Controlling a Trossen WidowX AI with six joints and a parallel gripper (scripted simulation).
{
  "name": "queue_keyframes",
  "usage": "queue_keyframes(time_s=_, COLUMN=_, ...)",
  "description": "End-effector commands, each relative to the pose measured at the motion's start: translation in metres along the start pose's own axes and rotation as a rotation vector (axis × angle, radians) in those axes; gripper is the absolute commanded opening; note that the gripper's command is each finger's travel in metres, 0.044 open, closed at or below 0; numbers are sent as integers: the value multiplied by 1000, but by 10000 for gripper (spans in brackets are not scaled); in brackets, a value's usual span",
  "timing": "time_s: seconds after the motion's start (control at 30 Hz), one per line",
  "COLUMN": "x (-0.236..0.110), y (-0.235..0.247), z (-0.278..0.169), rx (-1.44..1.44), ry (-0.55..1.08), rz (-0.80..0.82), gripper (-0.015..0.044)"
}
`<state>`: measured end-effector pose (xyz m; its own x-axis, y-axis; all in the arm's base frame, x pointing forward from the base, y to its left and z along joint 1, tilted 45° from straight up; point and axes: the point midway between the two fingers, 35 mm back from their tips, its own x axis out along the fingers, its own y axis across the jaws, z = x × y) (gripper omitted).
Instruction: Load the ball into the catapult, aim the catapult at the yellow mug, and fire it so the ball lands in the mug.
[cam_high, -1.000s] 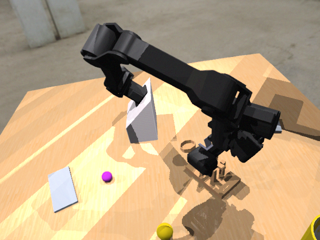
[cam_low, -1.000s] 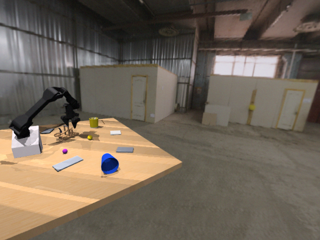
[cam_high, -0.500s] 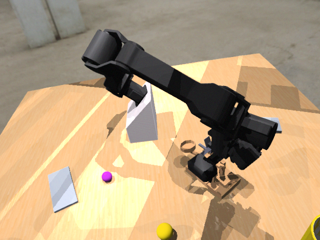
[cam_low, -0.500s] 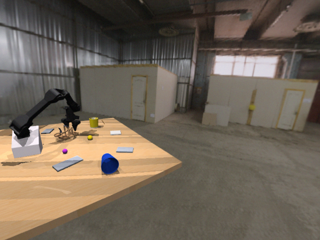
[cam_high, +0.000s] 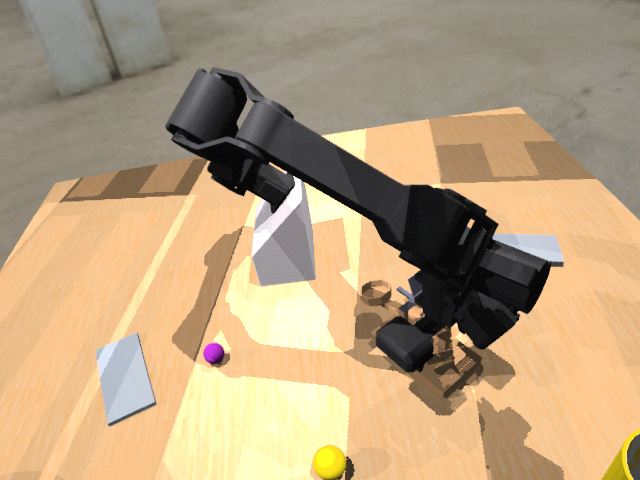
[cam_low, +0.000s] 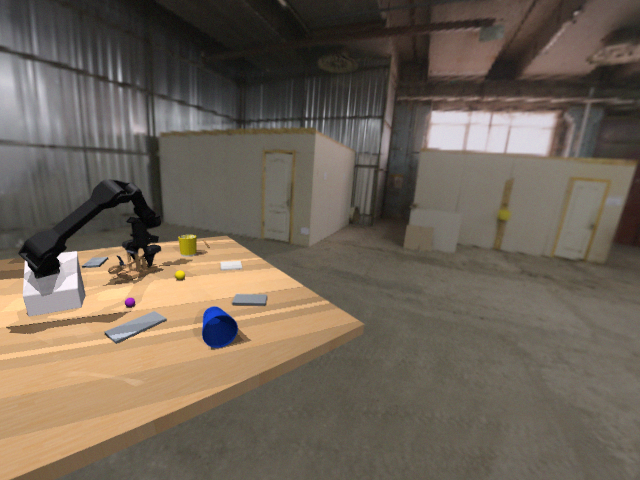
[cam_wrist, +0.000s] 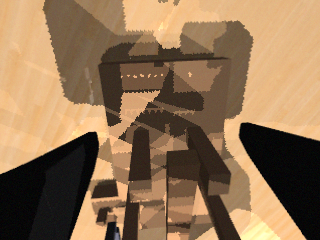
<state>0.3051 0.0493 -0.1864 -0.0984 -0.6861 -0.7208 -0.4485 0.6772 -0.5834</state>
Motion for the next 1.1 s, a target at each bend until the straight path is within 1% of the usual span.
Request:
queue_keyframes(time_s=0.0, x=-1, y=0, z=0, rx=1, ry=-1, rz=0, gripper=361)
queue_keyframes(time_s=0.27, x=-1, y=0, z=0, rx=1, ry=-1, rz=0, gripper=151)
queue_keyframes(time_s=0.47, x=-1, y=0, z=0, rx=1, ry=-1, rz=0, gripper=111)
queue_keyframes(time_s=0.53, x=-12, y=0, z=1, rx=1, ry=-1, rz=1, gripper=59)
queue_keyframes(time_s=0.6, x=-39, y=1, z=1, rx=-1, ry=-1, rz=3, gripper=6)
queue_keyframes(time_s=0.67, x=-50, y=1, z=0, rx=-1, ry=-1, rz=3, gripper=0)
queue_keyframes(time_s=0.77, x=-50, y=1, z=0, rx=-1, ry=-1, rz=3, gripper=0)
queue_keyframes(time_s=1.07, x=-39, y=2, z=1, rx=-6, ry=1, rz=0, gripper=0)
